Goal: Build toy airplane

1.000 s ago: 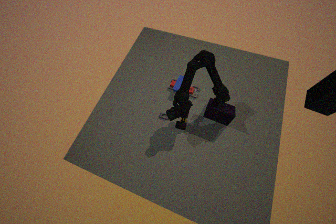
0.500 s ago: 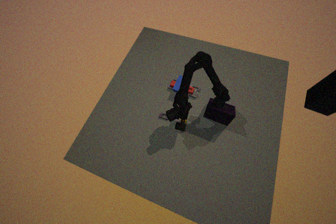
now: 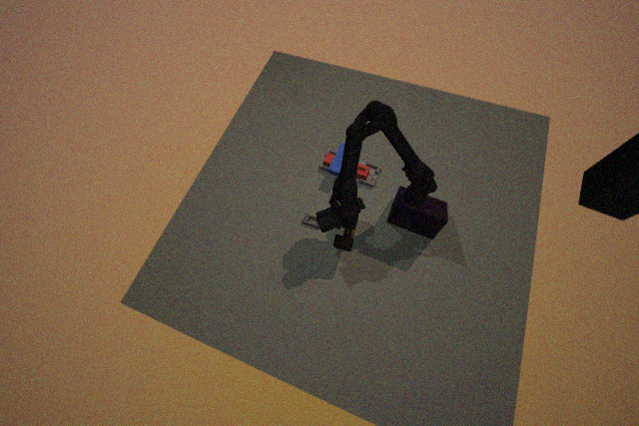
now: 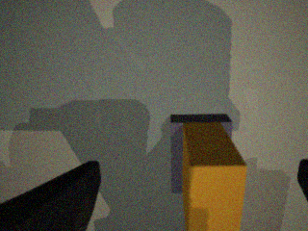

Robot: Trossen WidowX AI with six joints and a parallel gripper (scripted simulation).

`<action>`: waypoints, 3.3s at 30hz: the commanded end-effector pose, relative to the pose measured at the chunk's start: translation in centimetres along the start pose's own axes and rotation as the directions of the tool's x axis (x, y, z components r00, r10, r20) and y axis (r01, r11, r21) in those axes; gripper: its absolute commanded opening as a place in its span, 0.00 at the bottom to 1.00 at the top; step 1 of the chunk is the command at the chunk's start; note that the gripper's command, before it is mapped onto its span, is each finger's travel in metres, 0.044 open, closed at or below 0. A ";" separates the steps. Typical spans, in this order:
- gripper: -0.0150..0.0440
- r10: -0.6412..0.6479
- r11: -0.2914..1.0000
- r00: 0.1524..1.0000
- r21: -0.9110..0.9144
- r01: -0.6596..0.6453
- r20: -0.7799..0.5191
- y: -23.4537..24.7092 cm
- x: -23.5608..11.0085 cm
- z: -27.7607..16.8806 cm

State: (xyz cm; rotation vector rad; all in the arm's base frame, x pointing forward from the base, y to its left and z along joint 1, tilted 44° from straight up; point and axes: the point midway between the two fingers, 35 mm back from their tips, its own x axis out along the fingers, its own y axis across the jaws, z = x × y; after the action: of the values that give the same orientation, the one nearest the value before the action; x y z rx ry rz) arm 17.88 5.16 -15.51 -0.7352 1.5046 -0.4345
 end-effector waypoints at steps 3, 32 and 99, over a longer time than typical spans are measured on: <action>1.00 -0.008 1.000 1.000 -0.005 0.008 -0.008 -0.3 1.1 -0.4; 0.25 -0.003 1.000 1.000 -0.004 0.003 -0.010 -0.2 0.3 -0.3; 0.25 0.052 0.999 0.999 0.017 -0.052 0.001 -5.9 -11.8 2.7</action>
State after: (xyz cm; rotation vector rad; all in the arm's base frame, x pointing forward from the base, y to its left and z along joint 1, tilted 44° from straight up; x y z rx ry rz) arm 20.59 10.25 -3.57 -0.6838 1.5131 -0.4069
